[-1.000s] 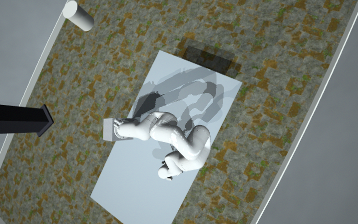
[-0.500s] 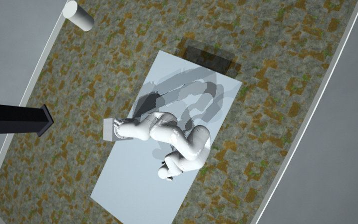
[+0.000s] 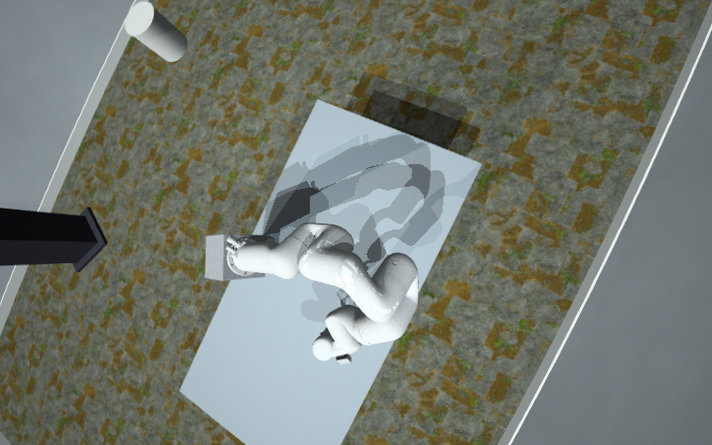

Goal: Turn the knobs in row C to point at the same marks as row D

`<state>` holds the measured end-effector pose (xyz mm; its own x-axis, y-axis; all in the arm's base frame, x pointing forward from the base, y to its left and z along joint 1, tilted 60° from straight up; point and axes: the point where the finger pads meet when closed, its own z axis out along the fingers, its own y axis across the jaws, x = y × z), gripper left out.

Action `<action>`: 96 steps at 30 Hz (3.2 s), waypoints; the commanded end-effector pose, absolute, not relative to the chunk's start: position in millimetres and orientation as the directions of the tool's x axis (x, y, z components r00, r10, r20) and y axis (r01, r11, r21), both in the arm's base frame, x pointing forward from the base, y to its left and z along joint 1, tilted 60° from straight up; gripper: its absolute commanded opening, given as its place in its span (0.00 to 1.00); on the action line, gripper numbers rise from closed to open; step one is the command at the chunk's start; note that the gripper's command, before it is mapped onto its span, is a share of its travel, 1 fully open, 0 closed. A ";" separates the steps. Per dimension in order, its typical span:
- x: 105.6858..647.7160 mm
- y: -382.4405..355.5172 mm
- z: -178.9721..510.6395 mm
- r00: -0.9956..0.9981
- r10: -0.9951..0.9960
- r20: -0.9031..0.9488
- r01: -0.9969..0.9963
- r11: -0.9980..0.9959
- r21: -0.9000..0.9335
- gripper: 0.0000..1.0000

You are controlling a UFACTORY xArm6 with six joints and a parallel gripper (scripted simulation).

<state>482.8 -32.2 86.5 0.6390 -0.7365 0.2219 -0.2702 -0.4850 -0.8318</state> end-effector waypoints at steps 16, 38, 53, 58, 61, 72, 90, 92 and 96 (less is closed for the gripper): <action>484.8 -56.9 80.0 0.678 -0.383 0.627 0.102 -0.796 -0.597 1.00; 484.2 -82.5 72.1 0.519 0.101 0.849 0.449 -0.877 -0.170 1.00; 483.8 -87.9 70.4 0.463 0.204 0.863 0.507 -0.859 -0.069 0.19; 483.8 -87.9 70.4 0.463 0.204 0.863 0.507 -0.859 -0.069 0.19; 483.8 -87.9 70.4 0.463 0.204 0.863 0.507 -0.859 -0.069 0.19; 483.8 -87.9 70.4 0.463 0.204 0.863 0.507 -0.859 -0.069 0.19; 484.2 -87.7 70.1 0.463 0.204 0.863 0.507 -0.859 -0.069 0.19; 484.6 -87.4 69.8 0.462 0.204 0.863 0.507 -0.859 -0.069 0.19; 486.1 -86.5 68.7 0.462 0.204 0.863 0.508 -0.859 -0.068 0.19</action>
<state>484.8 -86.5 69.3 0.4625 0.2043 0.8627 0.5086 -0.8582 -0.0694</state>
